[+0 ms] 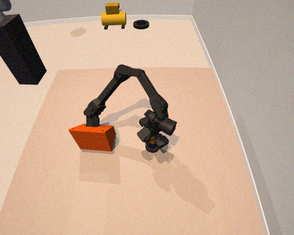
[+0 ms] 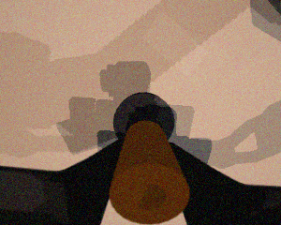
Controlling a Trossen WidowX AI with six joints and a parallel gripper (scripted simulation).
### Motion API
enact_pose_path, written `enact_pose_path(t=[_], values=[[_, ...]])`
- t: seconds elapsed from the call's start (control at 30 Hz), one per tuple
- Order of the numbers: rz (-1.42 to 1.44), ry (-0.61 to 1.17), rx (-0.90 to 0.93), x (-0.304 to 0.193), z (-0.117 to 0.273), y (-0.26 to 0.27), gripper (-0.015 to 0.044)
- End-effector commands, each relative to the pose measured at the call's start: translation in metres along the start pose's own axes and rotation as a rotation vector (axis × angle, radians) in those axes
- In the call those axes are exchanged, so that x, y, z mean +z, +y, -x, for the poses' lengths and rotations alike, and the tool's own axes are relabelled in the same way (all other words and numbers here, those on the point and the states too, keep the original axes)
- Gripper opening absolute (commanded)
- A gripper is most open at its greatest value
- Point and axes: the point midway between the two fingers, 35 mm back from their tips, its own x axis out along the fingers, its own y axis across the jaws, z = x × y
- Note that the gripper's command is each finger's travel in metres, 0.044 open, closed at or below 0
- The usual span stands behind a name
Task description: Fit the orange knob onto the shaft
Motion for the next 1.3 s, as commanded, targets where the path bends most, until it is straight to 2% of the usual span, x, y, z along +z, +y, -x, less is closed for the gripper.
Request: enact_pose_path(t=[0.0, 0.13, 1.27], values=[[-0.072, 0.004, 0.004, -0.0026, 0.0032, -0.0002, 0.0000], [-0.195, 0.004, 0.004, -0.0029, 0.0031, 0.0005, 0.0000], [-0.248, 0.004, 0.004, -0.0011, 0.0029, 0.0012, 0.0000]])
